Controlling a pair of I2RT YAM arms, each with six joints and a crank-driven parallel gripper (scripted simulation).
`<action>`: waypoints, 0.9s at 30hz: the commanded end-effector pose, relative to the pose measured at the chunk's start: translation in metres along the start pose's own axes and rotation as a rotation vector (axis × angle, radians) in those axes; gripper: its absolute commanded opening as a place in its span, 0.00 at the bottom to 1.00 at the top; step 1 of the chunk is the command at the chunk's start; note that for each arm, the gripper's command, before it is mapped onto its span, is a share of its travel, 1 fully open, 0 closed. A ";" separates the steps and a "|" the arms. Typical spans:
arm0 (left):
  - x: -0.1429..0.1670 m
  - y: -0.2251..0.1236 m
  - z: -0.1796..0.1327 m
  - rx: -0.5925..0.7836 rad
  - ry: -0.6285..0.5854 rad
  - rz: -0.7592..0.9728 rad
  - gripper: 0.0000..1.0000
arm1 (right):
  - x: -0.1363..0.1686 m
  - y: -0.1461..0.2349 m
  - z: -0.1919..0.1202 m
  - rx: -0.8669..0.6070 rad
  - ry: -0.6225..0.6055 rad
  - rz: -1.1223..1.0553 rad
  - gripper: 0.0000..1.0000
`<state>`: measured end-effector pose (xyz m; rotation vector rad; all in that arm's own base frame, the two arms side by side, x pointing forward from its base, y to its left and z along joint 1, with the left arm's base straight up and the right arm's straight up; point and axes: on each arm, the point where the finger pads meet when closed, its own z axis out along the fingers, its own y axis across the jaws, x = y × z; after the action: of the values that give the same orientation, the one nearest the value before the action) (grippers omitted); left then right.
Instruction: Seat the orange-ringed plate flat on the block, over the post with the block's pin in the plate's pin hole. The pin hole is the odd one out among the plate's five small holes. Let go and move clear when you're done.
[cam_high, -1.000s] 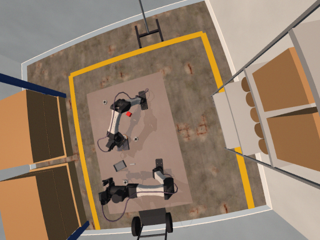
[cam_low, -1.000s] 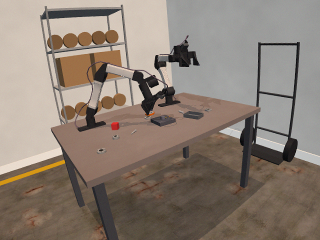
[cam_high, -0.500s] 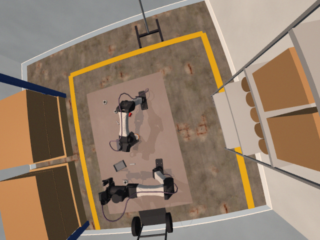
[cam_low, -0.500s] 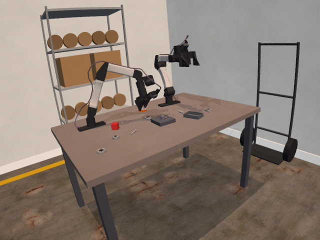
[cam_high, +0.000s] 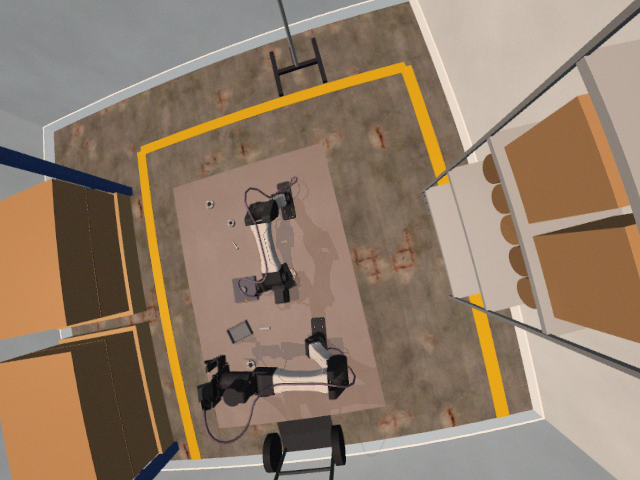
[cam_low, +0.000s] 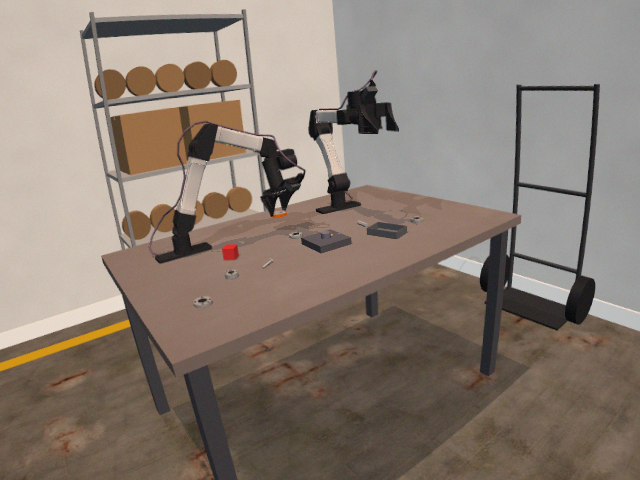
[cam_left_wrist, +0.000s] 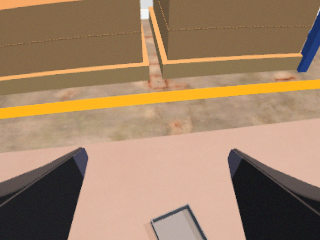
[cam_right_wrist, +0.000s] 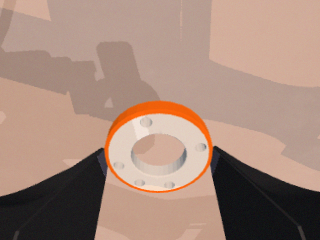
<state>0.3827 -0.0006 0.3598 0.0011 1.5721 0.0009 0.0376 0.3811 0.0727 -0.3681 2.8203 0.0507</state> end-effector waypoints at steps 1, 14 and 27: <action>-0.003 0.001 -0.004 0.002 -0.002 0.009 1.00 | -0.005 0.001 -0.011 0.010 -0.047 0.090 0.00; -0.003 0.001 -0.004 0.002 -0.002 0.009 1.00 | 0.007 -0.001 0.014 0.019 -0.008 0.018 0.00; -0.003 0.001 -0.004 0.002 -0.002 0.009 1.00 | 0.007 0.005 0.015 -0.023 -0.019 0.031 0.00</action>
<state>0.3827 -0.0006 0.3598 0.0011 1.5721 0.0009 0.0334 0.3769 0.0531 -0.3358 2.8172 0.0254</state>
